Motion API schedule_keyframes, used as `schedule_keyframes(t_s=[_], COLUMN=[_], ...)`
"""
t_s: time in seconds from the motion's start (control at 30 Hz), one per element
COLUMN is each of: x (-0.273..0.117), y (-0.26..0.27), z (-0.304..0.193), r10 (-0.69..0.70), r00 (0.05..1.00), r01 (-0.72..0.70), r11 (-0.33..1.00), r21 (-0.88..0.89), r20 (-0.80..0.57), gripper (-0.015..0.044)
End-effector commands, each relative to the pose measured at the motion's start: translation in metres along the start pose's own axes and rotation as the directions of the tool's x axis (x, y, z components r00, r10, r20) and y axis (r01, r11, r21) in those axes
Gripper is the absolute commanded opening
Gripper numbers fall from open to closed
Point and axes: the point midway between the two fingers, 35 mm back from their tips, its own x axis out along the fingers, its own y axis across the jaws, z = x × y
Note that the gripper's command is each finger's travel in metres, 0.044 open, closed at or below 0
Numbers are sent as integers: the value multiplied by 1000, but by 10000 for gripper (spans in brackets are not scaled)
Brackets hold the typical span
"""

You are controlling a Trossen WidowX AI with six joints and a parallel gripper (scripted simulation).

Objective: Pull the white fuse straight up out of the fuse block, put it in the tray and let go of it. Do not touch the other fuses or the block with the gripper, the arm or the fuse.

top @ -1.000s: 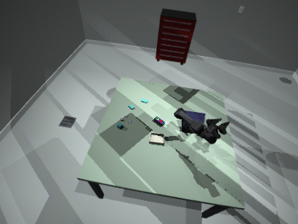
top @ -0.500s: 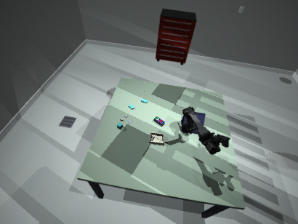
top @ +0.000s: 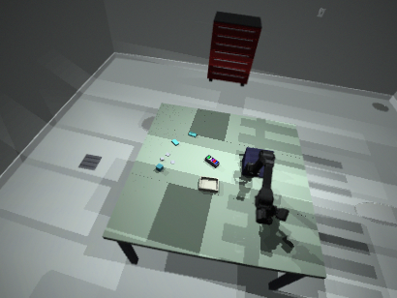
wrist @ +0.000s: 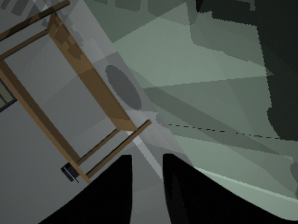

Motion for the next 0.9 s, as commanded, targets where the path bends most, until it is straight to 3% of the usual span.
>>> schedule_keyframes(t_s=[0.0,0.43,0.63,0.87], x=[-16,-135,-209,-297], y=[-39,-184,-250,-322], z=[42,119,110,61], r10=[-94,-418,-555,-705], r00=[987,801,676,504], r01=[99,456,592,745], r11=[995,890,801,647], r21=[-32,16,90,163], r20=[131,429,485,499], gripper=[66,66,66,66])
